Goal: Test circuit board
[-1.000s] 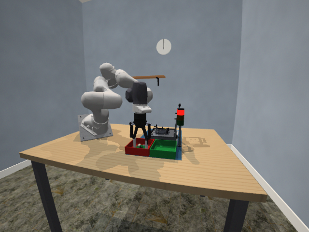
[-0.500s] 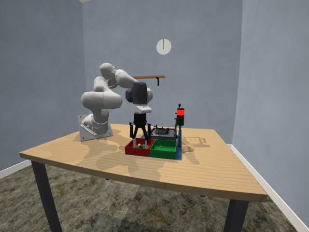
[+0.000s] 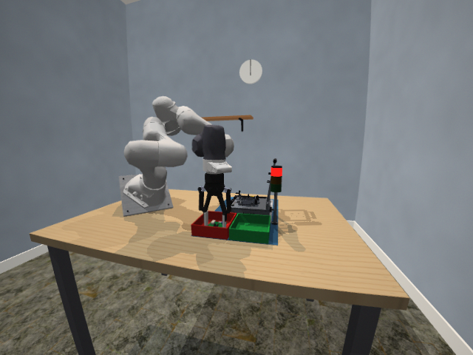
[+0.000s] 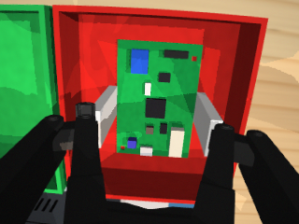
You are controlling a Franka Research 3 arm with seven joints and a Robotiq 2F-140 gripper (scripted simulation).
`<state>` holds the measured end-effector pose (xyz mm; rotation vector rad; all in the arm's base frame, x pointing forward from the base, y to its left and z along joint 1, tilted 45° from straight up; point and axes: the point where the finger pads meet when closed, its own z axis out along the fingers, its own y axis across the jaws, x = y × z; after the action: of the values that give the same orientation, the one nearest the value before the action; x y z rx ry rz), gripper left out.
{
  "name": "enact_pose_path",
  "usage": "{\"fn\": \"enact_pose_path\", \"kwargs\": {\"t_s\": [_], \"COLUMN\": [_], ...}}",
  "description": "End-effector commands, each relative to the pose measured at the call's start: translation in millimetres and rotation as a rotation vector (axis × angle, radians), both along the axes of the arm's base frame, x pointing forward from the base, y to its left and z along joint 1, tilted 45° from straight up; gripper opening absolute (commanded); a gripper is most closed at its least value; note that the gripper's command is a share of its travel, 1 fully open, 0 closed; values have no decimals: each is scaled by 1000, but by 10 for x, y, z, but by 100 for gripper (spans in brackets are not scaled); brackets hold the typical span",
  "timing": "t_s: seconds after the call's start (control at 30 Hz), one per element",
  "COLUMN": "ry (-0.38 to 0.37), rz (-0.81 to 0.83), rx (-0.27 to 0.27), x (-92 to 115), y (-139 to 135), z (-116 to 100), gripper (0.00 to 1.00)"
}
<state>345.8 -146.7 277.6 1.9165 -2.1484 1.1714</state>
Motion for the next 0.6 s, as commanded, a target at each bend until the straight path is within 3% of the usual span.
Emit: {"fn": "enact_pose_path", "kwargs": {"t_s": [0.0, 0.07, 0.1, 0.57], "ry": [4, 4, 4, 4], "rz": [0, 0, 0, 0], "rx": [1, 1, 1, 1], "x": [-12, -12, -12, -12], "y": [-10, -10, -10, -10], "z": [-15, -15, -15, -15], "gripper": [46, 46, 58, 58]}}
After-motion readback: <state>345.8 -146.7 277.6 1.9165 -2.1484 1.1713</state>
